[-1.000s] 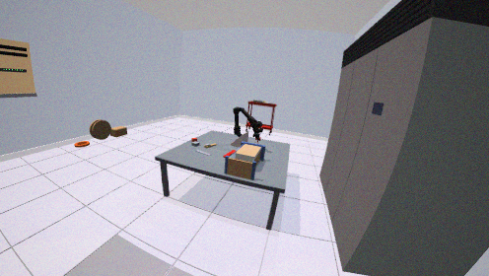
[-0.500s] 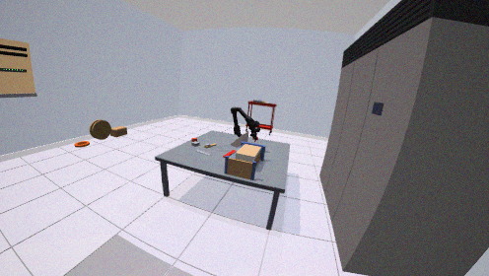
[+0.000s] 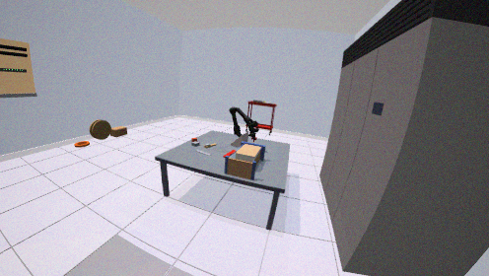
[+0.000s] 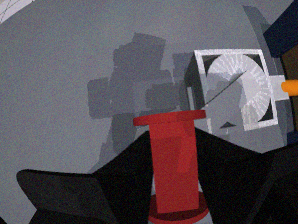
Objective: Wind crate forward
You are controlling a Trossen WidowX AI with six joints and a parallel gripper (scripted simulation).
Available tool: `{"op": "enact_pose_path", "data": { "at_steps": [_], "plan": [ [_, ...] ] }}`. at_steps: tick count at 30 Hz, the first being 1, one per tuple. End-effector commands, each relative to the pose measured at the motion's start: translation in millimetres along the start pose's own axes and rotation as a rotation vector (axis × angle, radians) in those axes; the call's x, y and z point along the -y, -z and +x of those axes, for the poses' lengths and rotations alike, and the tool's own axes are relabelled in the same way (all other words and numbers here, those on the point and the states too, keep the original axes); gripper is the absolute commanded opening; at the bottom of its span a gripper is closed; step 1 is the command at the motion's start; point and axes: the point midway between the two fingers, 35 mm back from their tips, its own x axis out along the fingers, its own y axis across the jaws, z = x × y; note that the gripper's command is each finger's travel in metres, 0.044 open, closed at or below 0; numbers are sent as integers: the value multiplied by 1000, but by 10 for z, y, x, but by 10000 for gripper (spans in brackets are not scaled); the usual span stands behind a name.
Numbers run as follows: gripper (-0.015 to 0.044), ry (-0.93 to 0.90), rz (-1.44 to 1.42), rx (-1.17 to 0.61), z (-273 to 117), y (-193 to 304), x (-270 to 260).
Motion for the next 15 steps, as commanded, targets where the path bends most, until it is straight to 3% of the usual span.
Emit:
{"op": "enact_pose_path", "data": {
  "at_steps": [1,15],
  "plan": [
    [0,17,2,-25,-13,111,65],
    [0,18,3,-26,-64,215,175]
  ]
}}
